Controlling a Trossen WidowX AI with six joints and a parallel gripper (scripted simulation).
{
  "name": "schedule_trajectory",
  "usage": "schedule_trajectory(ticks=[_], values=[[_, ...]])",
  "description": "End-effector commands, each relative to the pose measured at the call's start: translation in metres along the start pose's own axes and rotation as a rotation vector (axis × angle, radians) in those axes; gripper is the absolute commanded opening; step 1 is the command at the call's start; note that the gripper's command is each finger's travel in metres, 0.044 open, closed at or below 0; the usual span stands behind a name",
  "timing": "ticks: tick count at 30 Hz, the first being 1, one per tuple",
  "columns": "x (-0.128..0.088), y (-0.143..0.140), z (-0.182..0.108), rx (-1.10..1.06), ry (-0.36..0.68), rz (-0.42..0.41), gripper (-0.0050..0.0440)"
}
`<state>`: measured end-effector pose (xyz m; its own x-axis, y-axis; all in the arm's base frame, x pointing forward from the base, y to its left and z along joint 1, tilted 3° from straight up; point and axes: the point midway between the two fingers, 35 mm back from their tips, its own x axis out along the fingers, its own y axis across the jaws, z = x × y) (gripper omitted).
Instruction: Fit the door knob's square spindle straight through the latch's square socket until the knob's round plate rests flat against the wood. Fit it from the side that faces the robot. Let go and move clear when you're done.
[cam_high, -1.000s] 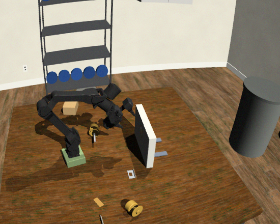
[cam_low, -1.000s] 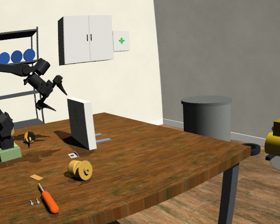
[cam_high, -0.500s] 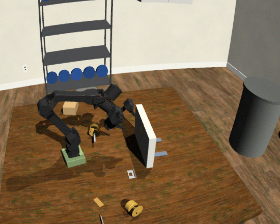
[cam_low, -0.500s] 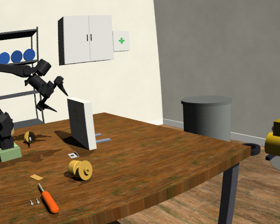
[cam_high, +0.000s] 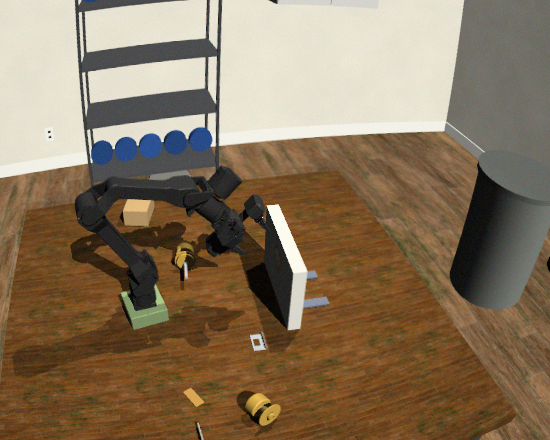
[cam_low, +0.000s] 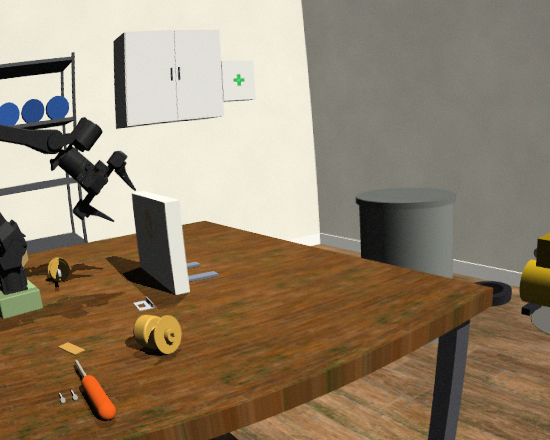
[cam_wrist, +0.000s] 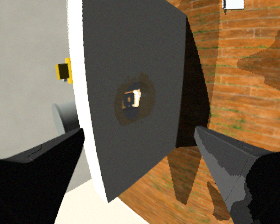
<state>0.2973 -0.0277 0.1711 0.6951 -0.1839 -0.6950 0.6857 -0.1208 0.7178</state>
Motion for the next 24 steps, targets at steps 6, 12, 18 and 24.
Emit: schedule_trajectory(ticks=[6,12,18,24], values=[[0.0057,-0.0012,-0.0007,-0.006,0.005,-0.004,0.0440],[0.0077,-0.0012,-0.0007,-0.006,0.005,-0.004,0.0440],[0.0116,-0.0013,-0.0006,-0.006,0.005,-0.004,0.0440],[0.0137,-0.0014,-0.0005,-0.006,0.005,-0.004,0.0440]])
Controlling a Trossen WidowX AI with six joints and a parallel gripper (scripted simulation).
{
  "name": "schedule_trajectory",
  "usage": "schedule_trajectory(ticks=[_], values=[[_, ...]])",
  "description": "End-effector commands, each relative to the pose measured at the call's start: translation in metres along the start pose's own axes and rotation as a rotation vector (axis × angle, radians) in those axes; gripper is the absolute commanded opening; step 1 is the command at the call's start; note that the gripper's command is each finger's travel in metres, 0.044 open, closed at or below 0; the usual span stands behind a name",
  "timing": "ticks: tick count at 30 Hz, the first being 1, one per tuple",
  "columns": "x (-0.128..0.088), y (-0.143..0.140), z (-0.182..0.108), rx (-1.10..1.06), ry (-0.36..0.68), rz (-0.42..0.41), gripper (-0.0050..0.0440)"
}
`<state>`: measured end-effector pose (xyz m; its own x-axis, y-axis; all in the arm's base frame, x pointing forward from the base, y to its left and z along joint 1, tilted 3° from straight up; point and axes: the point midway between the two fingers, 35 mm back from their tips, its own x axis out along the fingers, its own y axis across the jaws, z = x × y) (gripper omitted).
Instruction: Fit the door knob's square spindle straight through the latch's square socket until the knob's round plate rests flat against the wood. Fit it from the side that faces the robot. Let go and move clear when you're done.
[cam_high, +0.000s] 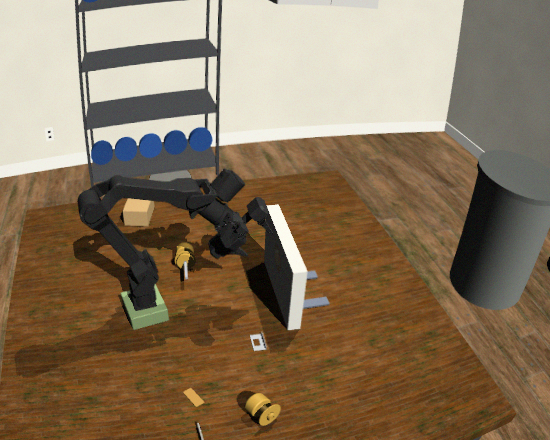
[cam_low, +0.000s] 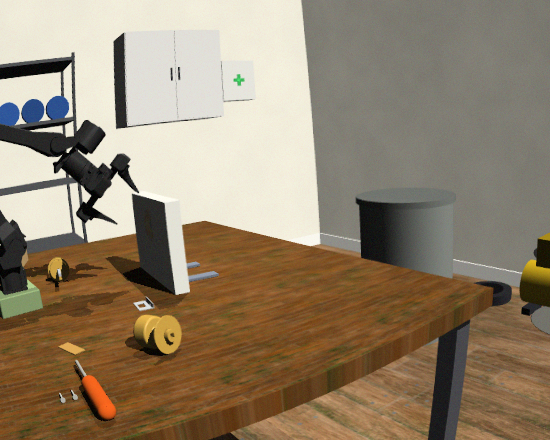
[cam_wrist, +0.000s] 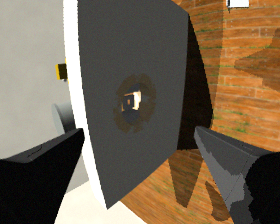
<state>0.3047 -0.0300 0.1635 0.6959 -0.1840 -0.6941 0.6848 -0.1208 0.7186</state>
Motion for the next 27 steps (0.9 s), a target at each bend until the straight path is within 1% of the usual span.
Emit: schedule_trajectory(ticks=[1,27], values=[[0.003,-0.001,-0.001,-0.006,0.005,-0.005,0.0440],[0.015,-0.002,-0.001,-0.006,0.005,-0.005,0.0440]])
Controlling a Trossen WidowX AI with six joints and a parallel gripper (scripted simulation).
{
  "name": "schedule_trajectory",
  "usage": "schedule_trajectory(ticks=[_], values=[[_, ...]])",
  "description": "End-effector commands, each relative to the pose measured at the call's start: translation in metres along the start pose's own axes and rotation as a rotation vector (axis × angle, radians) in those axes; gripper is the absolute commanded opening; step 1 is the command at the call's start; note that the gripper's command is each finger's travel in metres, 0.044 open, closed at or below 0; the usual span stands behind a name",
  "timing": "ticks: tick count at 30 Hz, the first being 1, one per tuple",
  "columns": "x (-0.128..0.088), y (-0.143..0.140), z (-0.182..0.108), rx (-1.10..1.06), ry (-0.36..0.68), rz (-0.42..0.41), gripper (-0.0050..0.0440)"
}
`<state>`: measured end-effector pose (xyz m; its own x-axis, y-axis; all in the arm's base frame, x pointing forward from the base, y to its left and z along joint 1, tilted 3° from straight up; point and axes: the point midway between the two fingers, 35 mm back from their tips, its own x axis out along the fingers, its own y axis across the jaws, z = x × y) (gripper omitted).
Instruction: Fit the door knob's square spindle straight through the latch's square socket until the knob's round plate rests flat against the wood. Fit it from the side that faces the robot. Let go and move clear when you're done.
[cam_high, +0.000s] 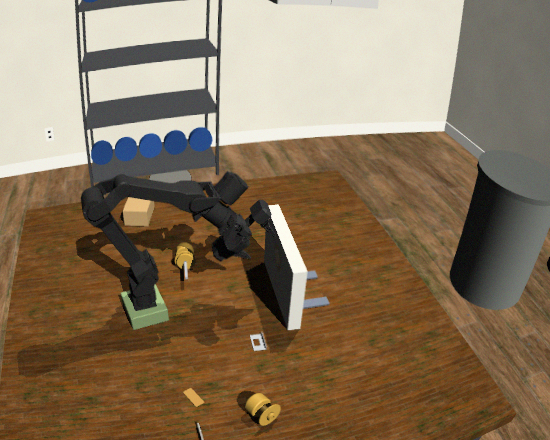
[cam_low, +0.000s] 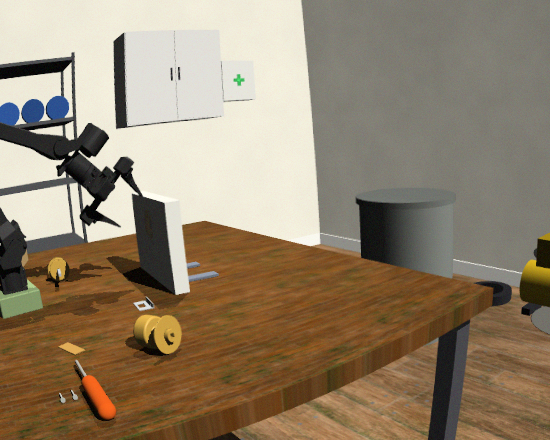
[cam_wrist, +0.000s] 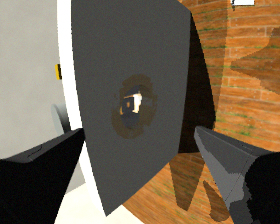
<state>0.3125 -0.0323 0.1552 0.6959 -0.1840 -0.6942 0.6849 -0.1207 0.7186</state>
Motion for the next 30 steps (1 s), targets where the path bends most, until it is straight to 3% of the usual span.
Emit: schedule_trajectory(ticks=[1,30], values=[[0.003,-0.001,-0.001,-0.006,0.005,-0.005,0.0440],[0.012,0.000,0.000,0.000,0.000,0.000,0.0440]])
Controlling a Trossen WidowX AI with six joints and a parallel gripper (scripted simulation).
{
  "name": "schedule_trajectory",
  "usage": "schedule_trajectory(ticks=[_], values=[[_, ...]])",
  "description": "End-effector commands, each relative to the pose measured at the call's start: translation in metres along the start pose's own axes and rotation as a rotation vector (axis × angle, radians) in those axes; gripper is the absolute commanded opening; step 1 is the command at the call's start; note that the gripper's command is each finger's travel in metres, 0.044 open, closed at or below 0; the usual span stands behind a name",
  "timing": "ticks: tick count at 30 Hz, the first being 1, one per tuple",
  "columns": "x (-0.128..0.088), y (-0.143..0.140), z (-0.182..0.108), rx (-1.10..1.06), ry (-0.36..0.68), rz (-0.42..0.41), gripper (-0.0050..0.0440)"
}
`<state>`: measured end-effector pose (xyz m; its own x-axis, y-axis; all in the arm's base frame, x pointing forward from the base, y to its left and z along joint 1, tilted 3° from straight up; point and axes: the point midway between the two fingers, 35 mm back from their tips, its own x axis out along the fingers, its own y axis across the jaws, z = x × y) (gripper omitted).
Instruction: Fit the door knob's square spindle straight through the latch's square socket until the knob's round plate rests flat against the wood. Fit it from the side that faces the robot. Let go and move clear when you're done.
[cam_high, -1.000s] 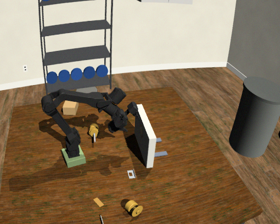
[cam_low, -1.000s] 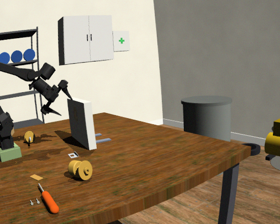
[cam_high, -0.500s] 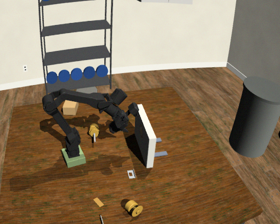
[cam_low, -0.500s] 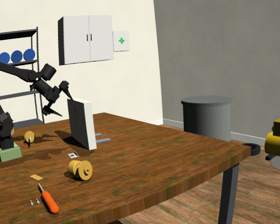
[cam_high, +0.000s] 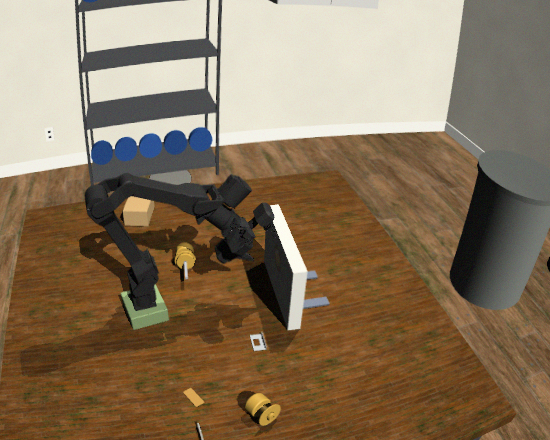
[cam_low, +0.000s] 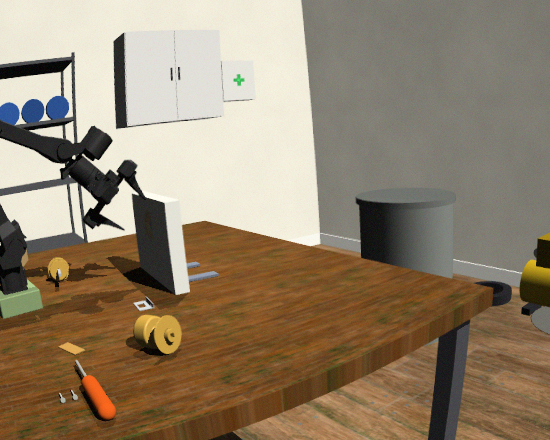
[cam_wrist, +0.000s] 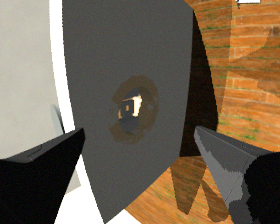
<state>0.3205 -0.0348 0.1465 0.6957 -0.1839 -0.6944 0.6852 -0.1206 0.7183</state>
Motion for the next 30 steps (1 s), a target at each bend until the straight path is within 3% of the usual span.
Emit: schedule_trajectory(ticks=[1,20,30], values=[[0.000,0.000,0.000,0.000,0.000,0.000,0.0440],[-0.059,-0.002,0.000,-0.006,0.005,-0.005,0.0440],[-0.056,-0.002,-0.002,-0.031,0.016,-0.011,0.0440]])
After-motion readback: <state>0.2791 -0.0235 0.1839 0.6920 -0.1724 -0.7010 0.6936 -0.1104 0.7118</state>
